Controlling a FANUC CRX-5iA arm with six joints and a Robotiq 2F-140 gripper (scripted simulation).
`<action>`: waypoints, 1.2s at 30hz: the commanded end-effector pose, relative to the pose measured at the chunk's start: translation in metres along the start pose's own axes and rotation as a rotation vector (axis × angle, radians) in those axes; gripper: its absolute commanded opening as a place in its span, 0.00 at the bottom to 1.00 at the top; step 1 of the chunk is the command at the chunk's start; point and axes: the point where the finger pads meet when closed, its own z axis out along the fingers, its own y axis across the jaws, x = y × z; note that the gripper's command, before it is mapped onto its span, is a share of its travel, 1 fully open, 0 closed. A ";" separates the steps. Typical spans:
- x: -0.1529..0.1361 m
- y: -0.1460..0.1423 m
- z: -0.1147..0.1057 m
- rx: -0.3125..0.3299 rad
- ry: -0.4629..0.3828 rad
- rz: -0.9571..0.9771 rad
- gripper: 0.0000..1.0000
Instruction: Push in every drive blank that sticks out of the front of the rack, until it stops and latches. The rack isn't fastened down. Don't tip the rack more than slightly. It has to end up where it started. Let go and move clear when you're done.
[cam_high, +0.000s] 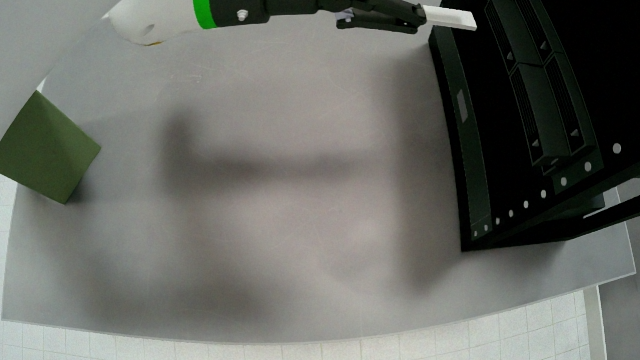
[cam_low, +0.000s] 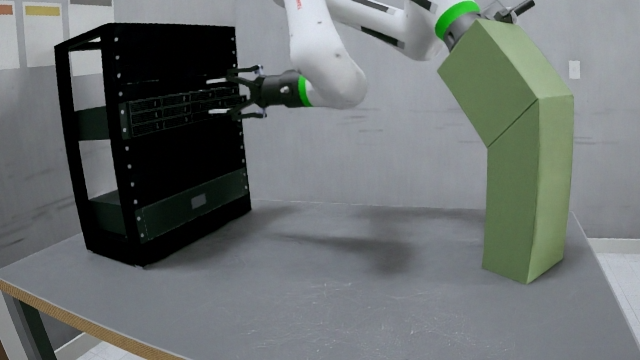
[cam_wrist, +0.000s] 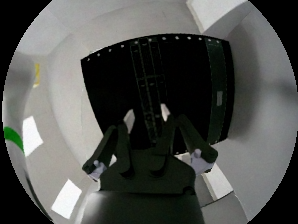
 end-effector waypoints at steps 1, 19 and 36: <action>0.000 -0.001 0.000 0.001 0.000 0.001 0.10; 0.000 -0.001 0.000 0.001 0.000 0.001 0.10; 0.017 0.028 -0.016 0.001 0.000 0.001 0.10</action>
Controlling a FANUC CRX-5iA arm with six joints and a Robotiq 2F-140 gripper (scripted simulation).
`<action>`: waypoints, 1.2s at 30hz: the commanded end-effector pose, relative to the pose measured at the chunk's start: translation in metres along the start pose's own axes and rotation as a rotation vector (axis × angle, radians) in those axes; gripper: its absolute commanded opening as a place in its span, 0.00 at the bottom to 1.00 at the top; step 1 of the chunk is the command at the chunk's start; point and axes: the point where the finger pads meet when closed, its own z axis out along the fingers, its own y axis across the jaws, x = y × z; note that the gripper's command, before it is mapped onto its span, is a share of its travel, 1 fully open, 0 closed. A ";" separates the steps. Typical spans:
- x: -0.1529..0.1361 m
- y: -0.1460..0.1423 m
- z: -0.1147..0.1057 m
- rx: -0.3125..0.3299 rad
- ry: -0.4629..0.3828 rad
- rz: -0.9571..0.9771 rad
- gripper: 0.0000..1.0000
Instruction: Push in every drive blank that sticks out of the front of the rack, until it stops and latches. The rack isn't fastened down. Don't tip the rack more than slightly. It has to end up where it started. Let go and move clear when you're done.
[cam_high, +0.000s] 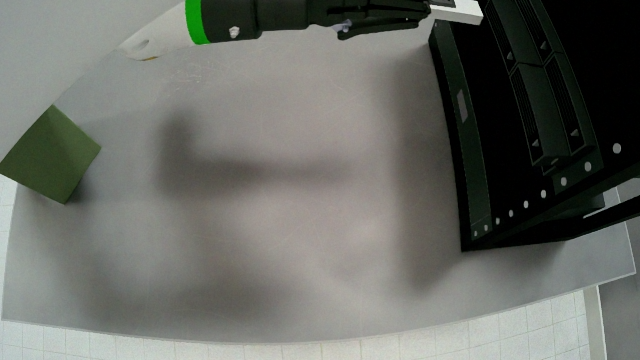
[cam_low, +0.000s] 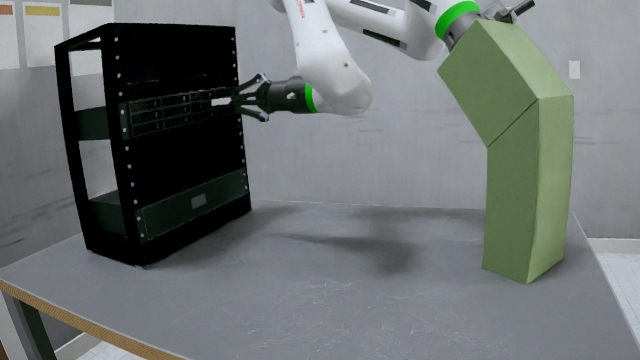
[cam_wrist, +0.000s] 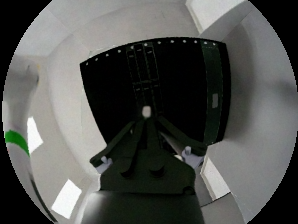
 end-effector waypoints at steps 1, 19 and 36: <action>0.010 0.016 -0.010 0.003 0.000 0.000 0.10; 0.022 0.035 -0.002 0.002 0.000 0.001 0.10; 0.022 0.035 0.019 0.003 0.000 0.001 0.10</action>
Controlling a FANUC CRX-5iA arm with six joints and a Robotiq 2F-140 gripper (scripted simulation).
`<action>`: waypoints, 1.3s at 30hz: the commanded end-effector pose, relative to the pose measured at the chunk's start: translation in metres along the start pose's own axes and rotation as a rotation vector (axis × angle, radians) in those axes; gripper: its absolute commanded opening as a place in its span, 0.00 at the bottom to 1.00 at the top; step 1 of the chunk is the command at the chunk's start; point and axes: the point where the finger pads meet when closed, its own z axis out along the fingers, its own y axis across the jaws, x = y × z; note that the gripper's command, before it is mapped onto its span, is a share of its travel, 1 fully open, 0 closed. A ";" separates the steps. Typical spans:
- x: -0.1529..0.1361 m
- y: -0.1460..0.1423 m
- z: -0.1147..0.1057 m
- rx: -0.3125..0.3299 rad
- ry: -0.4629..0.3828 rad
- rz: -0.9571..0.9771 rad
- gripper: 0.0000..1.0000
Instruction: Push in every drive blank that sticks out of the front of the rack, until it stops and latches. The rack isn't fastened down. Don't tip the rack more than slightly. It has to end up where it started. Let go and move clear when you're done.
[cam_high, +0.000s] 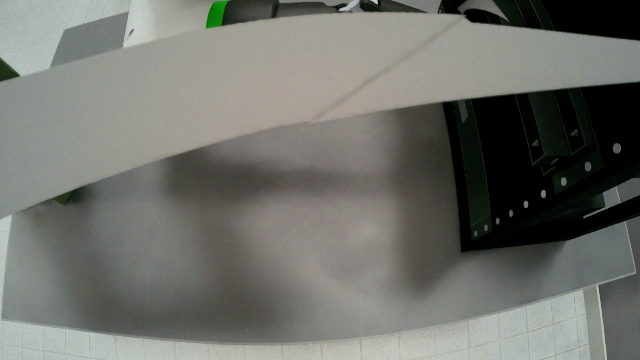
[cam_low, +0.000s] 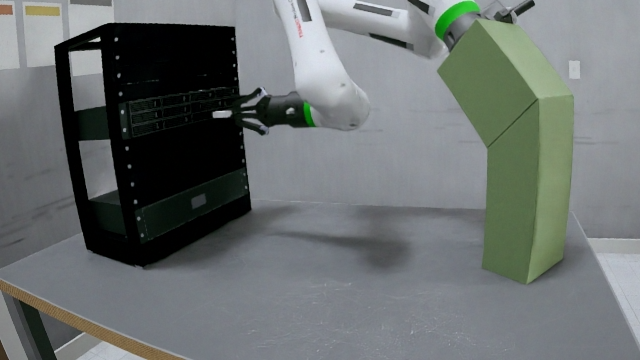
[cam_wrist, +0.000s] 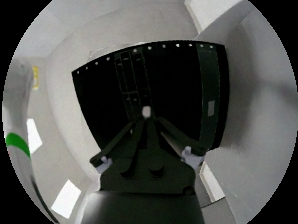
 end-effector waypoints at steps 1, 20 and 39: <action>0.000 -0.001 0.000 0.001 0.000 0.001 0.10; 0.000 -0.001 0.000 0.001 0.000 0.001 0.10; 0.000 -0.001 0.010 0.001 0.000 0.001 0.10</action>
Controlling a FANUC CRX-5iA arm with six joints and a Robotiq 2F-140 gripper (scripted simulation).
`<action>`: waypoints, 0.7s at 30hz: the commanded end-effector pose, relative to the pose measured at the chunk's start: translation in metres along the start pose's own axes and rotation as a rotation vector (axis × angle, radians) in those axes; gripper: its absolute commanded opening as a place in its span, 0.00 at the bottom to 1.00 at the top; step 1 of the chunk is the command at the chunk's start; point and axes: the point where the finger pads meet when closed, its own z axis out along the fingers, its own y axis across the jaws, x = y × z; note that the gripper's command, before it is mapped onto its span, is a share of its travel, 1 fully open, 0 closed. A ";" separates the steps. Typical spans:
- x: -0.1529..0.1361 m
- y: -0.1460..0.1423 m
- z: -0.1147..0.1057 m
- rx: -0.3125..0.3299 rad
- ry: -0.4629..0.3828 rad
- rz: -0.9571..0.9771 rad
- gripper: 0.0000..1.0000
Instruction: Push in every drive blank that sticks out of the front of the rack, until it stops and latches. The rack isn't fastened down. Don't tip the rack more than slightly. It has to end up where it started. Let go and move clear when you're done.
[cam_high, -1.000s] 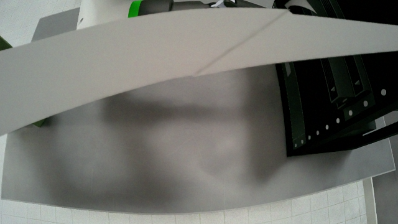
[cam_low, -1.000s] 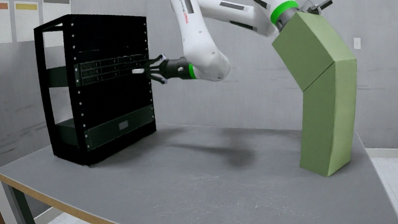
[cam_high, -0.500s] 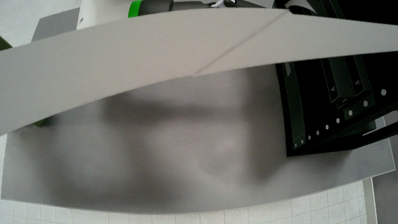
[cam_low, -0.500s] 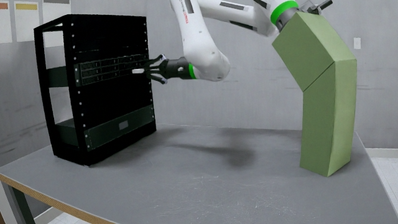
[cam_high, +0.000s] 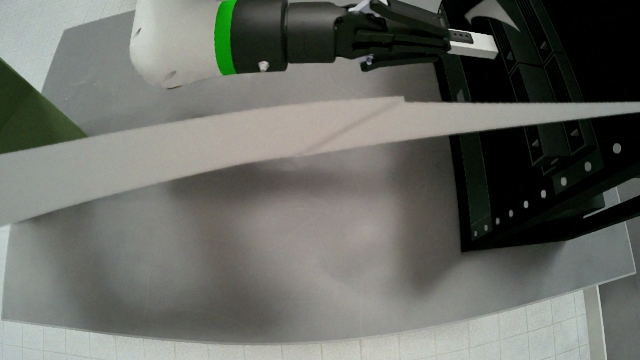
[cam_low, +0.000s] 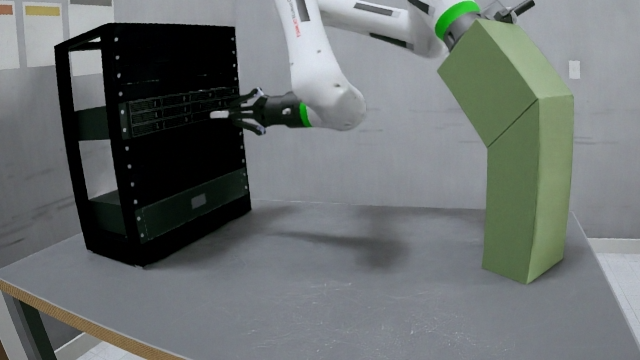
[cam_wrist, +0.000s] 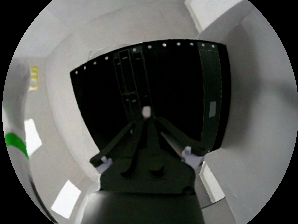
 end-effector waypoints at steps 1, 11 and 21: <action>0.000 -0.001 0.000 0.001 0.000 0.001 0.10; 0.000 -0.001 0.008 0.001 0.000 0.001 0.10; 0.000 -0.001 0.010 0.001 0.000 0.001 0.10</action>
